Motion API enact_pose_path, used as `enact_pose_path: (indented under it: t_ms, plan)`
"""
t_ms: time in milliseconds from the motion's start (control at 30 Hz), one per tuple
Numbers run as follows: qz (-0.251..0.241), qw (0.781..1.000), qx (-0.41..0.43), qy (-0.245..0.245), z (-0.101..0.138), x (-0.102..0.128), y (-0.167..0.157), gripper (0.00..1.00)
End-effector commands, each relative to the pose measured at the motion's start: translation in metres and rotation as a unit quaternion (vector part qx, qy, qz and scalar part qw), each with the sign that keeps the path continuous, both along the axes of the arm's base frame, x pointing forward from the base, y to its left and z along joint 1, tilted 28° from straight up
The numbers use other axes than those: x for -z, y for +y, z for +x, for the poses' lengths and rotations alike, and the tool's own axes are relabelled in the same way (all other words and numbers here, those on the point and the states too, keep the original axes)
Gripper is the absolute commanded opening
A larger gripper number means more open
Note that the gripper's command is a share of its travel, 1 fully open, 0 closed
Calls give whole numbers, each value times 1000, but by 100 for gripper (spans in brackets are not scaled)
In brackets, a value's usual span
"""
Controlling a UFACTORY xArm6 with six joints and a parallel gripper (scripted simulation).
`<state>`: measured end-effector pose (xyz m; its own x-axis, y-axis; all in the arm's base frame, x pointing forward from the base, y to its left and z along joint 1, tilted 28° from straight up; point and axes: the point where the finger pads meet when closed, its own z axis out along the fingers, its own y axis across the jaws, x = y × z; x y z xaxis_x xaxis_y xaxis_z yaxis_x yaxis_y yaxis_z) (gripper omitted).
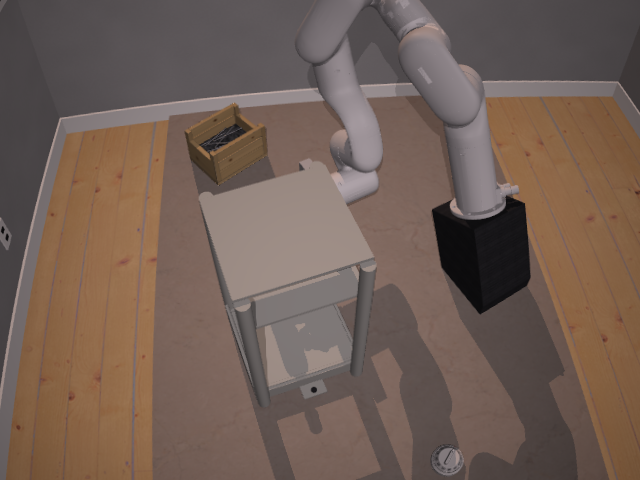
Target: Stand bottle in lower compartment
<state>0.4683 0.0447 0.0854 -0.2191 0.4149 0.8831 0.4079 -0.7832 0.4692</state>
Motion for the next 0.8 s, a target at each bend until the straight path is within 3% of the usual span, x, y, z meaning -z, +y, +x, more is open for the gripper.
enact_pose_path:
  t_ms: [0, 767]
  plan:
    - [-2, 1000, -14, 6, 0, -1, 1, 0]
    - [-26, 991, -122, 54, 0, -1, 3, 0]
